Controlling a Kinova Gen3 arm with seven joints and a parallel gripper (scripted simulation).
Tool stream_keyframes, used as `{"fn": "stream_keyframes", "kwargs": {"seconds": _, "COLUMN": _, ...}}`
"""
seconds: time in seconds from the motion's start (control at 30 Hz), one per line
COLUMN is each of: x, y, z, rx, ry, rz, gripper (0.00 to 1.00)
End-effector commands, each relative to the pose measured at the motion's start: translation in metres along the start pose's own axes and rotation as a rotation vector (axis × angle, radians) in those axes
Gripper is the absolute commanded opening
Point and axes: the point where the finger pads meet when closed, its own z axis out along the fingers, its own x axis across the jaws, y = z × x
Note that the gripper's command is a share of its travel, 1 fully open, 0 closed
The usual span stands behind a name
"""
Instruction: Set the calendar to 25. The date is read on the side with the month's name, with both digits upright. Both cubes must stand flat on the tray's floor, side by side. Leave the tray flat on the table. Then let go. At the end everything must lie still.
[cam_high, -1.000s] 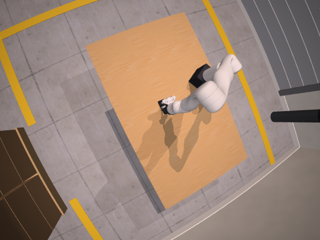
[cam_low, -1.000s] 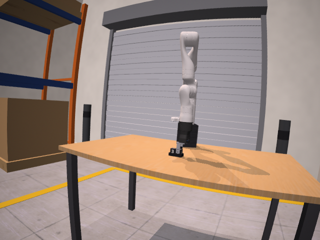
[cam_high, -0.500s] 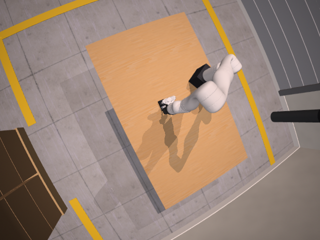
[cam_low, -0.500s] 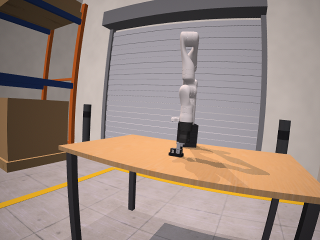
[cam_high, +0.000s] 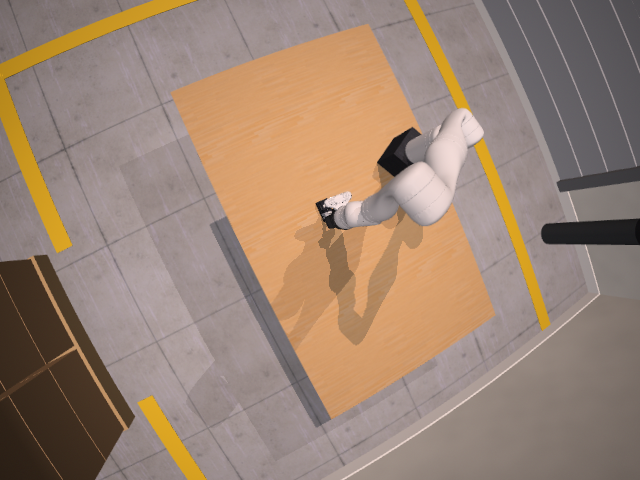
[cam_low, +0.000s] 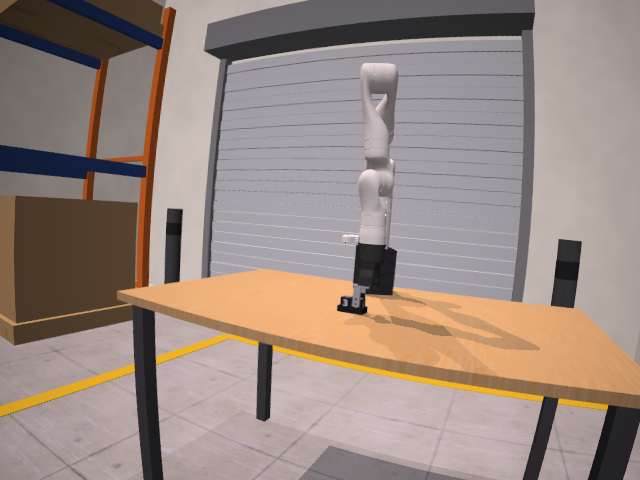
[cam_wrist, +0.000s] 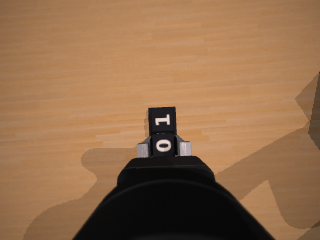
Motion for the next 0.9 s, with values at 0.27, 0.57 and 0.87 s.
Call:
{"fn": "stream_keyframes", "kwargs": {"seconds": 0.27, "x": -0.0006, "y": 0.0002, "z": -0.0005, "rx": 0.0, "ry": -0.001, "rz": 0.0, "gripper": 0.6}}
{"fn": "stream_keyframes", "kwargs": {"seconds": 0.57, "x": -0.0006, "y": 0.0002, "z": -0.0005, "rx": 0.0, "ry": -0.001, "rz": 0.0, "gripper": 0.6}}
{"fn": "stream_keyframes", "kwargs": {"seconds": 0.87, "x": -0.0006, "y": 0.0002, "z": -0.0005, "rx": 0.0, "ry": -0.001, "rz": 0.0, "gripper": 0.66}}
